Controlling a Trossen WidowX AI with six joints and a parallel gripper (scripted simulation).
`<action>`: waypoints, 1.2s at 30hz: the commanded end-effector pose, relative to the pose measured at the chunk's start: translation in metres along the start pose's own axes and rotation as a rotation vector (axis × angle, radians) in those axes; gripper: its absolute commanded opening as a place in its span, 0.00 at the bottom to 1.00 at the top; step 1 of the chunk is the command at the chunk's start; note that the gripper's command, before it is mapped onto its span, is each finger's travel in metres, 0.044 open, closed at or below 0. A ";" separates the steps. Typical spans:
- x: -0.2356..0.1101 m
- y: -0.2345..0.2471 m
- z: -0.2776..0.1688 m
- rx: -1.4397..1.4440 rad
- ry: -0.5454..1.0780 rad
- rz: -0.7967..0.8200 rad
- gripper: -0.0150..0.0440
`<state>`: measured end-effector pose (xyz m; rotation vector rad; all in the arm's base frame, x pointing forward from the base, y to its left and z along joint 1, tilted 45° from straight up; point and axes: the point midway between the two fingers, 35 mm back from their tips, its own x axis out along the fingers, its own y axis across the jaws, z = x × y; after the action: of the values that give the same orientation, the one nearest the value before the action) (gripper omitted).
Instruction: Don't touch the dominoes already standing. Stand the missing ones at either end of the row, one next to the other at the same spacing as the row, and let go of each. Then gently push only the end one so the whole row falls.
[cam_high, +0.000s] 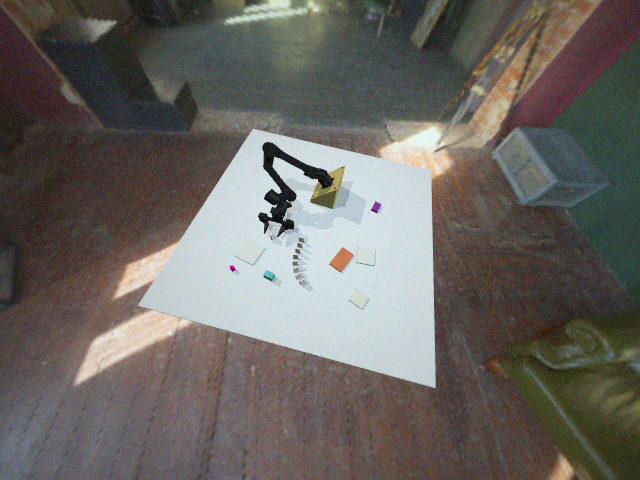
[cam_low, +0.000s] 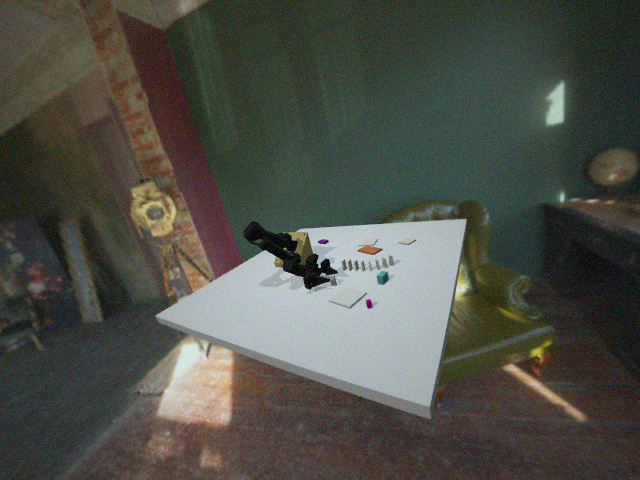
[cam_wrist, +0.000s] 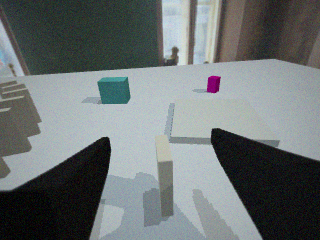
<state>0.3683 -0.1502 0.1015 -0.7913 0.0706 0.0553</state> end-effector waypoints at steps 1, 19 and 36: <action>0.001 -0.001 0.002 -0.006 -0.005 0.000 1.00; 0.047 0.006 0.042 -0.055 0.204 0.108 1.00; 0.069 0.024 0.046 -0.678 0.889 0.643 1.00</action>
<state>0.4411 -0.1115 0.1002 -1.0205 0.7101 0.1494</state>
